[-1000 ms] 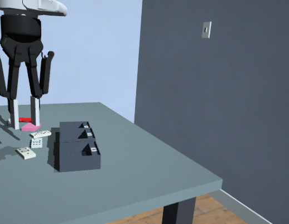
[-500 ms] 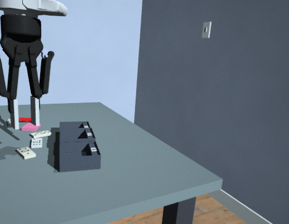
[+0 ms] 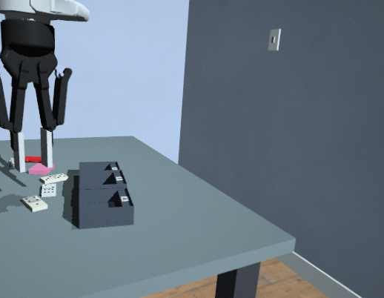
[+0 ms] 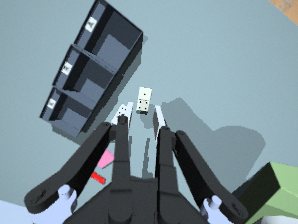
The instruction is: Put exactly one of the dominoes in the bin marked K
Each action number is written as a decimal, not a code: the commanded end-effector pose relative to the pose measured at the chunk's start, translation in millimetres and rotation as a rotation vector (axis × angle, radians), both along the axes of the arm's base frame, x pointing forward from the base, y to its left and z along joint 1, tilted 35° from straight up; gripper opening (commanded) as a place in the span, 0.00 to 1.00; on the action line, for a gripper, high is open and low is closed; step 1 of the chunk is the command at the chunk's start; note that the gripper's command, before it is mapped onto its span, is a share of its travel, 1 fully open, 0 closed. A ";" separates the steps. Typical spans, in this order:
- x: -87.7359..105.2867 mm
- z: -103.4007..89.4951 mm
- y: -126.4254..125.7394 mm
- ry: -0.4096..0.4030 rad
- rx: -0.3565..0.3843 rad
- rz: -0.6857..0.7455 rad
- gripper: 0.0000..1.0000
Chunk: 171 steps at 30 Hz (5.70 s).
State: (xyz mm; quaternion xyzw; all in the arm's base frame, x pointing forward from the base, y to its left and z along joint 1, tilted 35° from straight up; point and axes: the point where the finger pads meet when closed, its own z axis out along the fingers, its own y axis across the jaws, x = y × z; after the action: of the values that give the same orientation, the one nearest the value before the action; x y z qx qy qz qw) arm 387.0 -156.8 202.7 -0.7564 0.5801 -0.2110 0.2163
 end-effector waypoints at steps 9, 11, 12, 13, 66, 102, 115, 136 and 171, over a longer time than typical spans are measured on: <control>-17.1 -11.4 4.2 -0.013 -0.090 0.128 0.25; -17.1 -11.4 4.2 -0.013 -0.090 0.128 0.25; -17.1 -11.4 4.2 -0.013 -0.090 0.128 0.25; -17.1 -11.4 4.2 -0.013 -0.090 0.128 0.25; -10.5 16.6 5.5 0.025 0.147 -0.172 0.25; -22.6 48.1 23.8 0.103 0.502 -0.606 0.25; -22.7 52.2 27.2 0.129 0.624 -0.767 0.25; -19.1 59.5 35.0 0.180 0.828 -1.047 0.25; -8.7 55.9 36.3 0.247 1.155 -1.527 0.25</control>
State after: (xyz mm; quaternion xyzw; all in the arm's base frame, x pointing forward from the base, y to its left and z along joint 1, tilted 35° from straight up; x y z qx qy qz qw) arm 374.8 -121.5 255.4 -0.0283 0.9509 0.0882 0.2954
